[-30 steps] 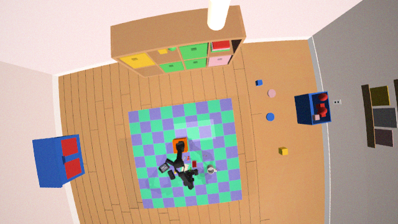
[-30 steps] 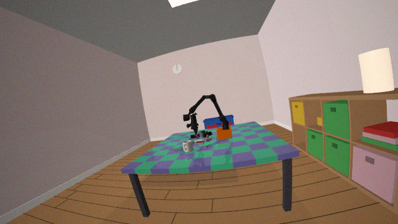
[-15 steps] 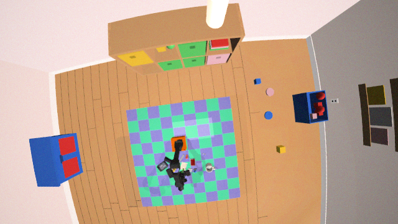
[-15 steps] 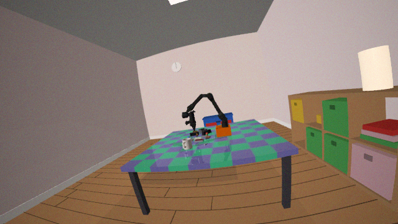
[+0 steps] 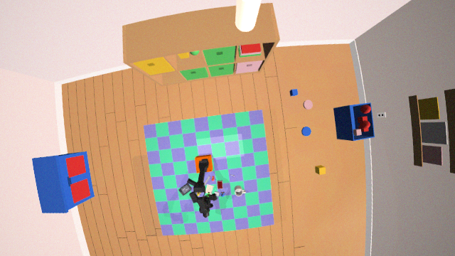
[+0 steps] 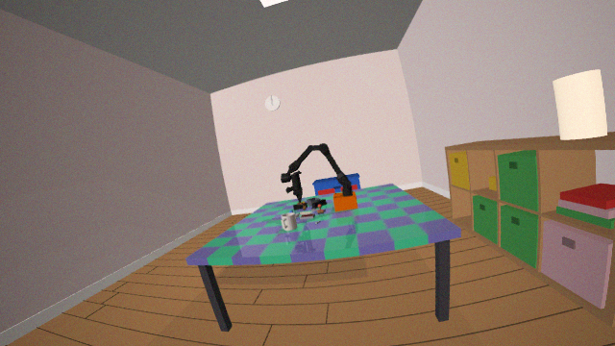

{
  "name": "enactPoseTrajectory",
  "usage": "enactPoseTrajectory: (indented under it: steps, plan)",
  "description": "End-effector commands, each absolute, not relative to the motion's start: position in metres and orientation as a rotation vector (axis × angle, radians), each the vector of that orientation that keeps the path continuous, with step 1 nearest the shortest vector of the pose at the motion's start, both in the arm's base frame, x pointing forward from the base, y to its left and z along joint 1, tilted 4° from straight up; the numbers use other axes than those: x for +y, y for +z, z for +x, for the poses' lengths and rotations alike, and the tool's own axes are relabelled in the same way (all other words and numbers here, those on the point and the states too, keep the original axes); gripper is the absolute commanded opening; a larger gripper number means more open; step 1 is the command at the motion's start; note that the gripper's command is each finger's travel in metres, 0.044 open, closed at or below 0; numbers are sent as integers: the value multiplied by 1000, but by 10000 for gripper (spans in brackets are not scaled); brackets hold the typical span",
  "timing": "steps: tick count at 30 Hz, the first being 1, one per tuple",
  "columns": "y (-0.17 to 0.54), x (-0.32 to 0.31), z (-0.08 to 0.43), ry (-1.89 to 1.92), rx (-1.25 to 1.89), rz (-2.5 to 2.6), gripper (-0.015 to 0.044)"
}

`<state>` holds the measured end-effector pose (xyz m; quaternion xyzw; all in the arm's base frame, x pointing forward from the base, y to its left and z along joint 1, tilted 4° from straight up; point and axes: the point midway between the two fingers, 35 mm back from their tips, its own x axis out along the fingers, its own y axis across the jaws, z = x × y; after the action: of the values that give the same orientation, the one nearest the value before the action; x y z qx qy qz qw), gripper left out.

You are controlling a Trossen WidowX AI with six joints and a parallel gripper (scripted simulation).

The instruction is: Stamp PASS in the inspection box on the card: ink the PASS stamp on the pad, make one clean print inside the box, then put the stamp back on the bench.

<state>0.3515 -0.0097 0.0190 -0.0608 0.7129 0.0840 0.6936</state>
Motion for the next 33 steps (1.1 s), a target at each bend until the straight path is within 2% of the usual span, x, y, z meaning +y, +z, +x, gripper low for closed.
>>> enactPoseTrajectory:
  steps: [1,33]
  plan:
    - [16,-10,352,188,1592,-141,0]
    - [-6,-10,352,186,1592,-140,0]
